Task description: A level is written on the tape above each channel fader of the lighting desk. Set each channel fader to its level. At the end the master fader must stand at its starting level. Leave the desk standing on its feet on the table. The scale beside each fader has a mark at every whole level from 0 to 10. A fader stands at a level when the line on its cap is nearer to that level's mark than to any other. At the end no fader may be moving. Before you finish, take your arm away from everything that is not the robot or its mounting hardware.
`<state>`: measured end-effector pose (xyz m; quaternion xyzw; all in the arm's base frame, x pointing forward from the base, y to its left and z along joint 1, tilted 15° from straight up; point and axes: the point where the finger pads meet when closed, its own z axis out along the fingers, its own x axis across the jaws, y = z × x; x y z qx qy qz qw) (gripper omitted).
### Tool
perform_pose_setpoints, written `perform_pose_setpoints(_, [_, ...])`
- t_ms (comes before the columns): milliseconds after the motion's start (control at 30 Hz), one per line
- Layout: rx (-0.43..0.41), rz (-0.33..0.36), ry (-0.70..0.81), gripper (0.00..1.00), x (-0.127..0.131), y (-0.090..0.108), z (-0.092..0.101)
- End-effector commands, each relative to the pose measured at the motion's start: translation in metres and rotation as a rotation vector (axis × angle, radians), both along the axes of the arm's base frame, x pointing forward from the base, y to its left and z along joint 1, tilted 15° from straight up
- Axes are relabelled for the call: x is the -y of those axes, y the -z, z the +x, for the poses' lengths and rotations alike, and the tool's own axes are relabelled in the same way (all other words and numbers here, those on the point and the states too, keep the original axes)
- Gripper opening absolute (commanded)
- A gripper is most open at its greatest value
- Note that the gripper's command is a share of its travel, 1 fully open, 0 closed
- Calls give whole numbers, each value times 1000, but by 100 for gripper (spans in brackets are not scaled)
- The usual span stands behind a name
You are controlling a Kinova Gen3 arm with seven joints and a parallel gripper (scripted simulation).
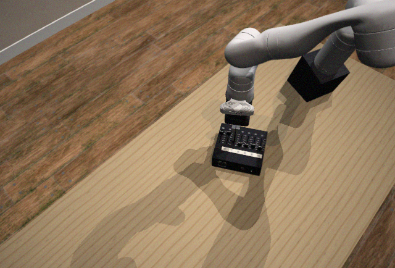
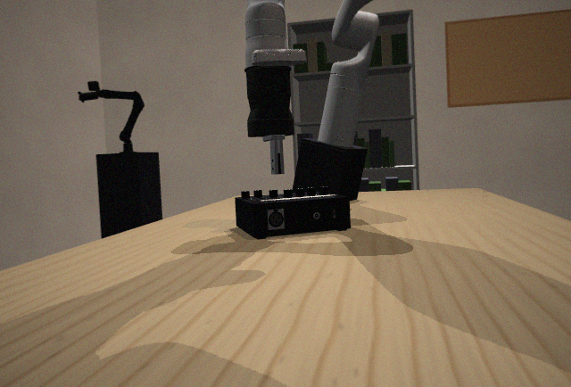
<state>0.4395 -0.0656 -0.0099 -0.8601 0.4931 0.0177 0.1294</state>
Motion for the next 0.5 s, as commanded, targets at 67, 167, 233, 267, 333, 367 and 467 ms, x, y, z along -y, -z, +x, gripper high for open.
perform_pose_setpoints(67, [-5,6,40,0,3,-1,2])
perform_pose_setpoints(167, [-7,7,49,0,3,-1,2])
perform_pose_setpoints(233, [-8,8,52,0,3,-1,2])
perform_pose_setpoints(267, [-8,8,54,0,3,-1,2])
perform_pose_setpoints(333, [-8,8,54,0,3,-1,2])
perform_pose_setpoints(367, [-8,8,55,0,3,-1,2])
perform_pose_setpoints(467, [-9,8,56,0,3,-1,2])
